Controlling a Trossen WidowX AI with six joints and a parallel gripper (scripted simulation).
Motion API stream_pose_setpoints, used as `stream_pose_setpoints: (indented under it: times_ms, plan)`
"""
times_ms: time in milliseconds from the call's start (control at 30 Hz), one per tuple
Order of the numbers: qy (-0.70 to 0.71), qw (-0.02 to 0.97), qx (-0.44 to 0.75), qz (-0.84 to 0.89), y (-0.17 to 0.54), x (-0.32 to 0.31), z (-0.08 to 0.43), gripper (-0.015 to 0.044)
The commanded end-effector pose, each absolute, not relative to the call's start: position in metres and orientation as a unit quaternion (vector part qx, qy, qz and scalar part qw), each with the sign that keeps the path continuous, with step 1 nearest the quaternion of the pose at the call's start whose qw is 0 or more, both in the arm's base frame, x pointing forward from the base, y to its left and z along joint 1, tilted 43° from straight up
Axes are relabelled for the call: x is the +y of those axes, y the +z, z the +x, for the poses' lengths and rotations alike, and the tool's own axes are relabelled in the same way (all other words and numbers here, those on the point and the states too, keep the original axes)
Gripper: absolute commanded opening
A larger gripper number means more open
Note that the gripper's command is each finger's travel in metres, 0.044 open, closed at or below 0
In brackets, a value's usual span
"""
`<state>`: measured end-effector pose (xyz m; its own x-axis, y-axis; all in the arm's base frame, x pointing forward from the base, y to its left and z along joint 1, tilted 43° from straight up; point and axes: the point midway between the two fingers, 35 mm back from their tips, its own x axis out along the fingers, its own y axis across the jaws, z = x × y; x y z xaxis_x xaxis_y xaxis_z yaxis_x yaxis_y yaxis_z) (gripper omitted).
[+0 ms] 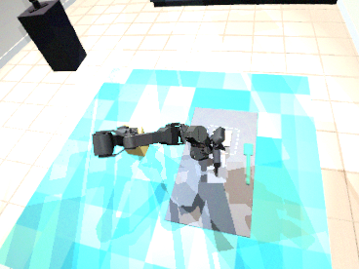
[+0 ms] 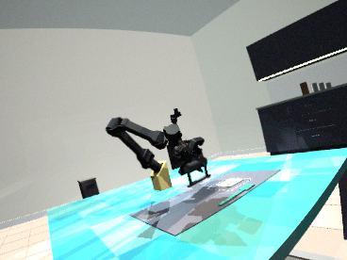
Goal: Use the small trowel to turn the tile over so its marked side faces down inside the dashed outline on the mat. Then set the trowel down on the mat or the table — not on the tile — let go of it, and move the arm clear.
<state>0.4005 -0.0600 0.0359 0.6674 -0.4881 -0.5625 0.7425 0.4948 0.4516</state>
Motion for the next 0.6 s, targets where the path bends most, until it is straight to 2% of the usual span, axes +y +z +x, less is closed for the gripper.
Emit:
stream_pose_setpoints:
  times_ms: [0,567]
  plan:
    - [-0.336,0.853,0.228,0.327,0.022,-0.041,0.410,0.0000]
    - [-0.221,0.843,0.435,0.225,-0.060,0.030,0.418,0.0000]
